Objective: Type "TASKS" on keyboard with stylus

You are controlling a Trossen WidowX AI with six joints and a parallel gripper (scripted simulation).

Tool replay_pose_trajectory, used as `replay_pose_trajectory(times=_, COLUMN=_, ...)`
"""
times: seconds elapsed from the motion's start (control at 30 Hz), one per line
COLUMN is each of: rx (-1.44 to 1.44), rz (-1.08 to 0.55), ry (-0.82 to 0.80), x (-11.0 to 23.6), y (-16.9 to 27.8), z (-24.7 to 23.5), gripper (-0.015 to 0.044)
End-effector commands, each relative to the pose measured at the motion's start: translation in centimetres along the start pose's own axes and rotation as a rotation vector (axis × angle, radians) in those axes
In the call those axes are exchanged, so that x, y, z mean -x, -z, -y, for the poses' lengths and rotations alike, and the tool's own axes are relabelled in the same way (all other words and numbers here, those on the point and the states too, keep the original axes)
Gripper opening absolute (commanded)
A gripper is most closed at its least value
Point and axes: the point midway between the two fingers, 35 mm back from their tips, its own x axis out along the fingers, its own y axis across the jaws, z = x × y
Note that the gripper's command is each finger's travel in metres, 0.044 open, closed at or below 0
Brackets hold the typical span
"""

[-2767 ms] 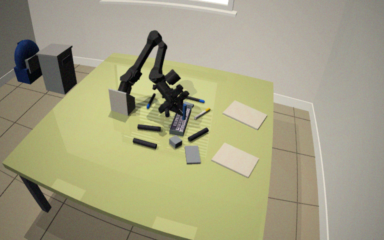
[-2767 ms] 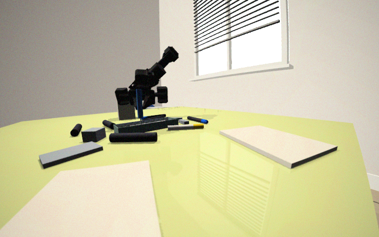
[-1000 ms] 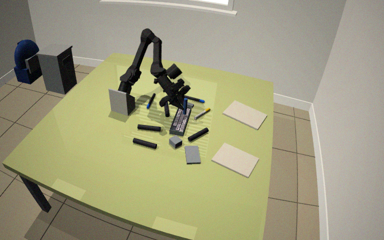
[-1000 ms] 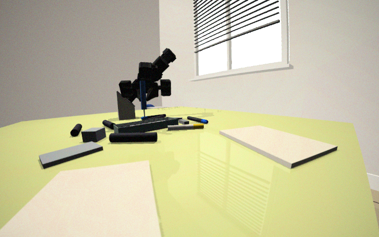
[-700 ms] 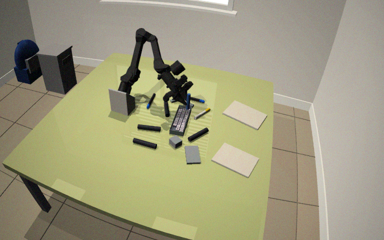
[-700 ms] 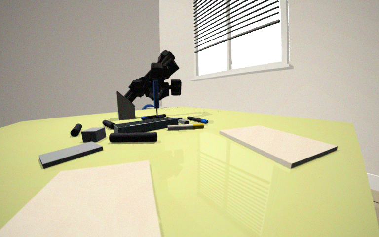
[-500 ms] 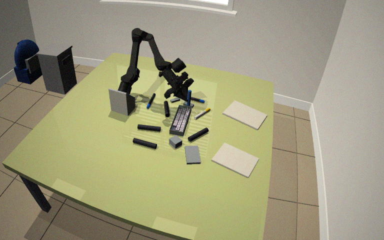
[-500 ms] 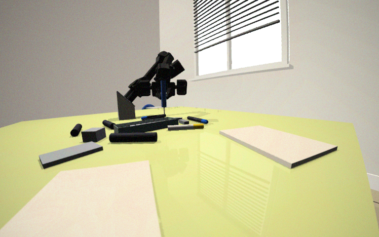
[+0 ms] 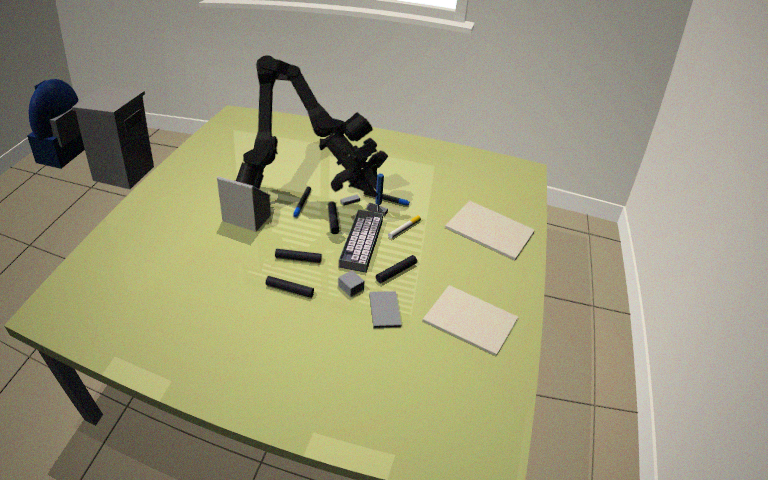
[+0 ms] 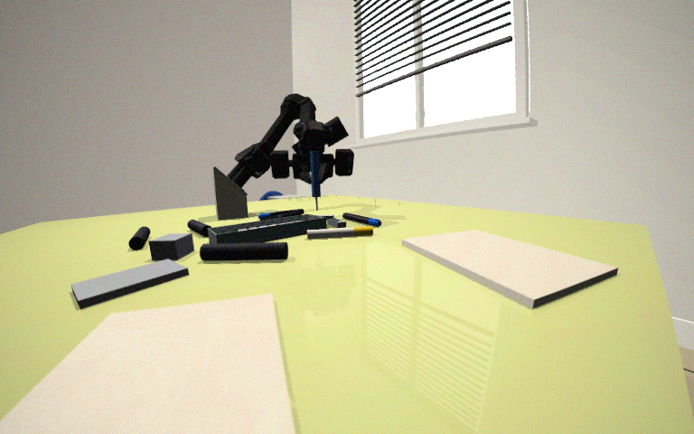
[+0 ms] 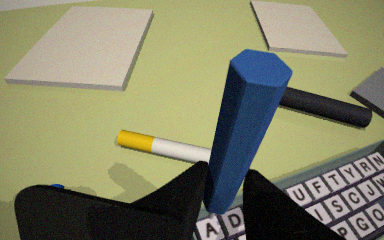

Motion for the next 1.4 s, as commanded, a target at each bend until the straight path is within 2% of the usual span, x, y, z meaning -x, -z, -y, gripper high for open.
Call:
replay_pose_trajectory(times=0.0, rx=-0.003, rz=-0.003, ry=0.009, x=-0.3, y=0.9, z=0.4, gripper=0.0000)
replay_pose_trajectory(times=0.17, rx=-0.003, rz=-0.003, ry=0.009, x=-0.3, y=0.9, z=0.4, gripper=0.0000)
replay_pose_trajectory(times=0.27, rx=-0.003, rz=-0.003, ry=0.009, x=-0.5, y=0.9, z=0.4, gripper=0.0079)
replay_pose_trajectory(times=0.3, rx=-0.003, rz=-0.003, ry=0.010, x=-0.6, y=0.9, z=0.4, gripper=0.0081)
replay_pose_trajectory(times=1.37, rx=-0.003, rz=-0.004, ry=0.010, x=-1.4, y=2.3, z=0.4, gripper=0.0081)
